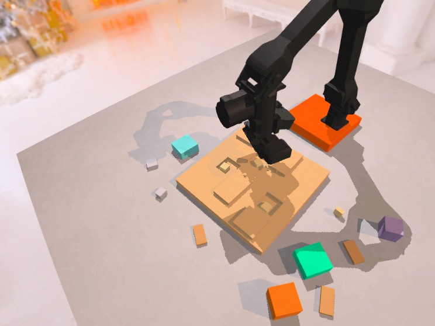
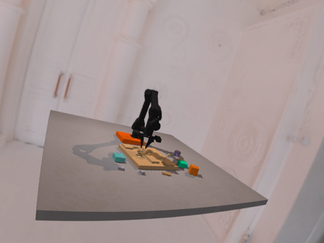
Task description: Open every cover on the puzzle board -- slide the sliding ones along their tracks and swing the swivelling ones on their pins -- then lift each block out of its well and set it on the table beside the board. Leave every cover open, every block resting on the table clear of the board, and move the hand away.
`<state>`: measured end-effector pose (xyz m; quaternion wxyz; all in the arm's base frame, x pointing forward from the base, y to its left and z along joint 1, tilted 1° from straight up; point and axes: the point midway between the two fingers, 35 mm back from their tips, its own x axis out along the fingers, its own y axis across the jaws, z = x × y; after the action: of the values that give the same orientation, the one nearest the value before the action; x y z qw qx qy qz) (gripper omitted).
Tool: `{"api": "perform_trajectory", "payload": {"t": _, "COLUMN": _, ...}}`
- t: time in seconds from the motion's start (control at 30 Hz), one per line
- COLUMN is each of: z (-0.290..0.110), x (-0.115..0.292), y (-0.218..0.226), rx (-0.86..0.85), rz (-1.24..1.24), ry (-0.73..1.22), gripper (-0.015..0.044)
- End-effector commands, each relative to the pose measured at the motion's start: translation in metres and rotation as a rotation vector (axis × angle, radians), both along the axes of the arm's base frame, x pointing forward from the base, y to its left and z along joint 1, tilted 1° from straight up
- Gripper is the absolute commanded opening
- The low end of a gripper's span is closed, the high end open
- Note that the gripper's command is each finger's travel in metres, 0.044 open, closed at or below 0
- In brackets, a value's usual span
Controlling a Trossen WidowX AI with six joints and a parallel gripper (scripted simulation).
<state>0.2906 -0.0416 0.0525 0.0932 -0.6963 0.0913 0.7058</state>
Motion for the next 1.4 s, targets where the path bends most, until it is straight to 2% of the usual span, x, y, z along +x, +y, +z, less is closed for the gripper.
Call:
{"api": "perform_trajectory", "payload": {"t": 0.0, "z": 0.025, "x": 0.001, "y": -0.001, "rx": -0.005, "rz": 0.004, "ry": -0.014, "gripper": 0.0144}}
{"api": "perform_trajectory", "payload": {"t": 0.23, "z": 0.031, "x": 0.001, "y": -0.001, "rx": -0.006, "rz": 0.005, "ry": -0.015, "gripper": 0.0144}}
{"api": "perform_trajectory", "payload": {"t": 0.77, "z": -0.003, "x": 0.0, "y": -0.001, "rx": -0.006, "rz": 0.005, "ry": -0.015, "gripper": 0.0144}}
{"api": "perform_trajectory", "payload": {"t": 1.37, "z": -0.003, "x": 0.001, "y": -0.001, "rx": -0.006, "rz": 0.005, "ry": -0.015, "gripper": 0.0144}}
